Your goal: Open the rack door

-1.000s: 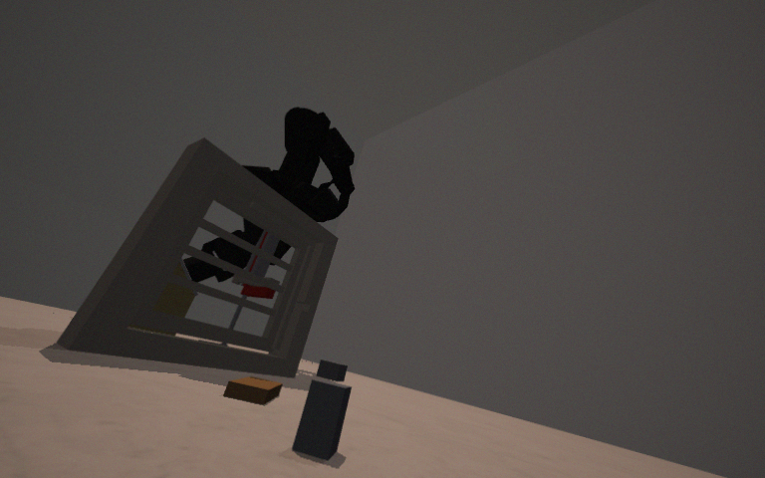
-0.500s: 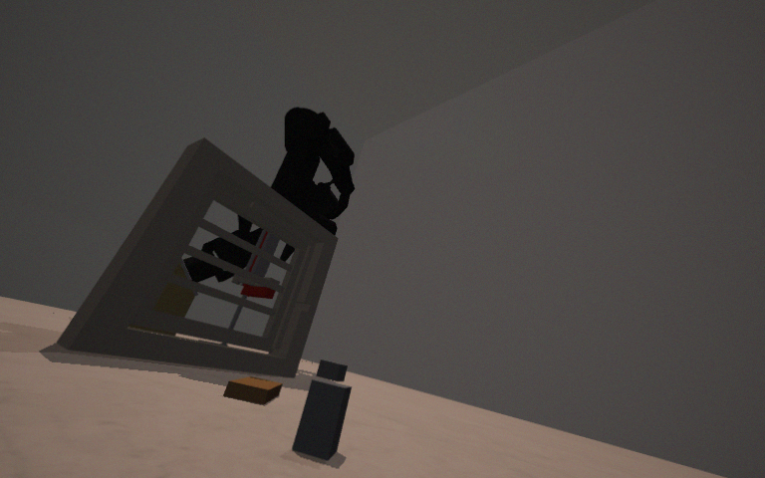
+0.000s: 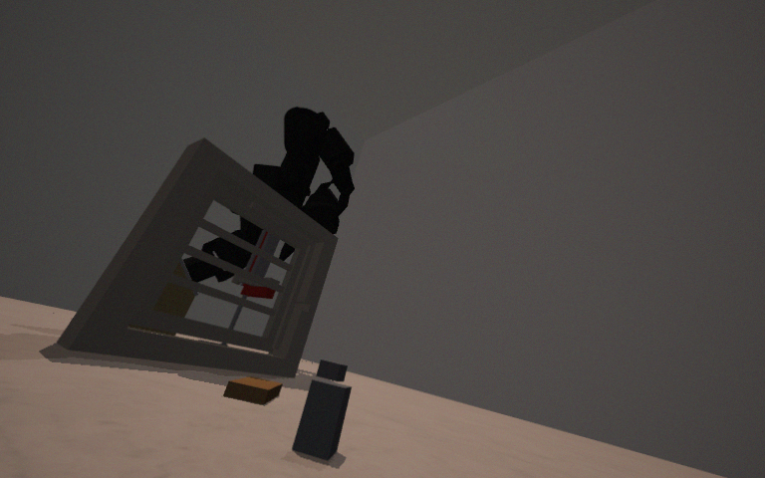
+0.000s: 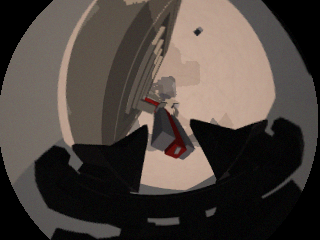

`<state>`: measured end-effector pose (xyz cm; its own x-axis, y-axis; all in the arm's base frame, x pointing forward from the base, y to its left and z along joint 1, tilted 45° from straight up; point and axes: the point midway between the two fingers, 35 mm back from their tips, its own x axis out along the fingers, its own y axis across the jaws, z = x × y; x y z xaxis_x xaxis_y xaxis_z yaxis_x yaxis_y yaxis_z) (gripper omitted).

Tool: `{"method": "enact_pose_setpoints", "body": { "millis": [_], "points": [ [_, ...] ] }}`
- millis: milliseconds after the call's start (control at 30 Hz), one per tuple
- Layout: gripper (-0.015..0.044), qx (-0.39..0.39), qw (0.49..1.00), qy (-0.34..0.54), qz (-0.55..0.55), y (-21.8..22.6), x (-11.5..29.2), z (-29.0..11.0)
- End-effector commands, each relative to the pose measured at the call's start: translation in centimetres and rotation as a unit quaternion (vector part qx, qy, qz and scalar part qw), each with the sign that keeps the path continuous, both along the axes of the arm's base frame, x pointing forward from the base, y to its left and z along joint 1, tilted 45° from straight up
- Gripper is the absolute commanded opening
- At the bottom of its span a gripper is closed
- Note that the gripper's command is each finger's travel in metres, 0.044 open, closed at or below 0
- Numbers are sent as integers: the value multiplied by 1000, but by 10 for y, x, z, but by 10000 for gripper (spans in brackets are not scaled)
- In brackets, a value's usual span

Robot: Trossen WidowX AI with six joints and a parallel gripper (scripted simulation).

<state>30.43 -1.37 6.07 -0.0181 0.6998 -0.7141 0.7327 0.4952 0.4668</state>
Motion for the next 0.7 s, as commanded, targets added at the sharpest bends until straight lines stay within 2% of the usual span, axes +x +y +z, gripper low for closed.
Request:
{"method": "enact_pose_setpoints", "body": {
  "millis": [0,233,667],
  "points": [
    [294,-3,981,135,-140,1,1,0],
    [294,-6,938,241,-247,1,1,0],
    [287,-6,937,244,-250,1,1,0]
  ]
}}
